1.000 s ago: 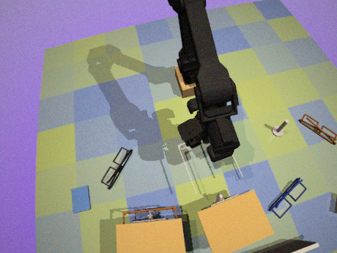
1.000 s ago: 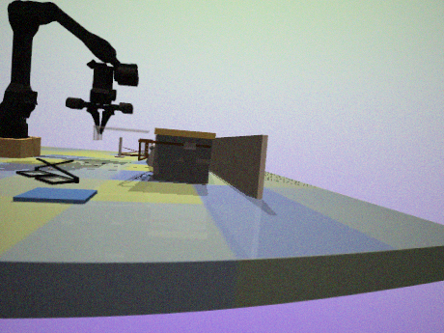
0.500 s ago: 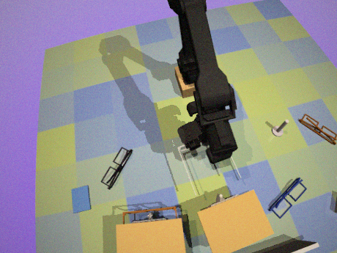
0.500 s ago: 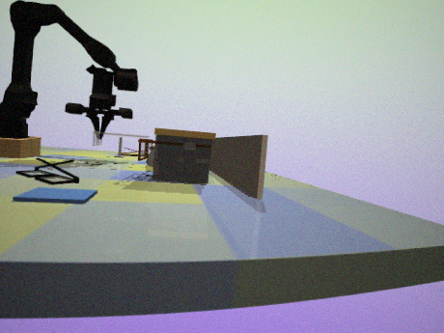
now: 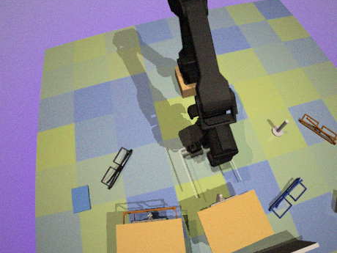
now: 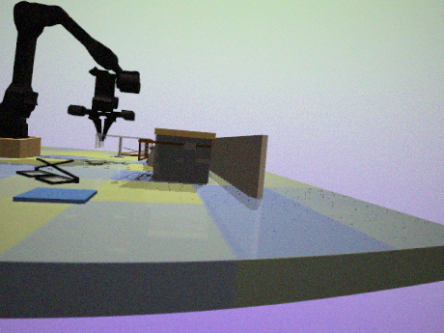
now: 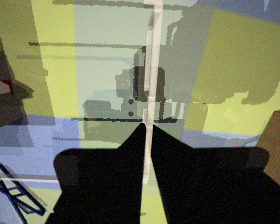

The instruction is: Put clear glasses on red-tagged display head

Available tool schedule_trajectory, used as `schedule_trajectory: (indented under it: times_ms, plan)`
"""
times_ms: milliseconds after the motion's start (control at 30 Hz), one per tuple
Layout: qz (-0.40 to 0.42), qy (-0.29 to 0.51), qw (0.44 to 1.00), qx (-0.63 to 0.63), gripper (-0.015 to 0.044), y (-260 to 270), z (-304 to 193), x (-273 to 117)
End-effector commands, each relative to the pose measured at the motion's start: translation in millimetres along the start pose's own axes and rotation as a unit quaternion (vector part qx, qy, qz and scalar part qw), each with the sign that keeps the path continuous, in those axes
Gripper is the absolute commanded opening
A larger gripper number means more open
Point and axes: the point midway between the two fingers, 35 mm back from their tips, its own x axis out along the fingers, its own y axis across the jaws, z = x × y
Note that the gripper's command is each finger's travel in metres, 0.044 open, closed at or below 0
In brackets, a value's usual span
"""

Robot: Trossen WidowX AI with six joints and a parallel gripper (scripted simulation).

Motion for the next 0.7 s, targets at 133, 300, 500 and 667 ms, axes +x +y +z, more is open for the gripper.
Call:
schedule_trajectory:
  times_ms: [133, 300, 500, 667]
  plan:
    - [0.009, -0.002, 1.000, 0.000, 0.0000, 11, 1, -1]
    - [0.009, -0.002, 1.000, 0.000, 0.0000, 17, 1, -1]
    - [0.009, -0.002, 1.000, 0.000, 0.0000, 24, 1, -1]
    - [0.005, -0.002, 1.000, 0.000, 0.0000, 32, 1, -1]
